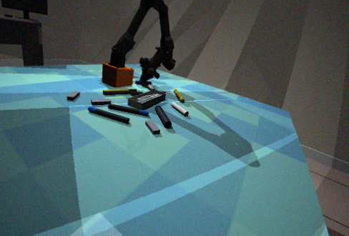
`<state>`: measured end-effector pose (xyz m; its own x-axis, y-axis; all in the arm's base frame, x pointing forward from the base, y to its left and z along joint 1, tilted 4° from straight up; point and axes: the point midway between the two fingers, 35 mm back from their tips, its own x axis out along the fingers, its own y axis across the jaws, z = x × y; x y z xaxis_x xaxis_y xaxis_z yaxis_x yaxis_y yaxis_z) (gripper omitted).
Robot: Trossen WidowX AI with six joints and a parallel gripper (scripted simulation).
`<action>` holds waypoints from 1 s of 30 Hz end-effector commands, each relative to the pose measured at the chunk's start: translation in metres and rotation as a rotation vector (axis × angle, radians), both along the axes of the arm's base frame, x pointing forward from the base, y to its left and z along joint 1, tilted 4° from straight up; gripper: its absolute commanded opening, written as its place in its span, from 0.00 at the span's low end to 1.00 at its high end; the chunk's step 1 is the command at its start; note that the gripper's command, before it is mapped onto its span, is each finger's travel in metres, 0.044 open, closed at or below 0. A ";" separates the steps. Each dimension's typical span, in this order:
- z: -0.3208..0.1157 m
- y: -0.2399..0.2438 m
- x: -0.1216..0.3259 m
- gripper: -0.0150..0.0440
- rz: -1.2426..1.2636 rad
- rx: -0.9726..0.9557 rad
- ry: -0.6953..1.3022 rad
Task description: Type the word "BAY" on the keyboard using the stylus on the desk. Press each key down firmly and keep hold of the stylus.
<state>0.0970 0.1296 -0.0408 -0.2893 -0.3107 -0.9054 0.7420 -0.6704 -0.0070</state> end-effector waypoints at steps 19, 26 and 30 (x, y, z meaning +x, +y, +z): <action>0.047 -0.008 0.013 0.25 -0.147 -0.064 -0.066; 0.051 -0.021 0.043 0.25 -0.450 -0.177 -0.190; 0.053 -0.030 0.059 0.25 -0.624 -0.238 -0.259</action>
<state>0.1459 0.1052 0.0102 -0.2658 -0.3470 -0.8994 0.2887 -0.9188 0.2691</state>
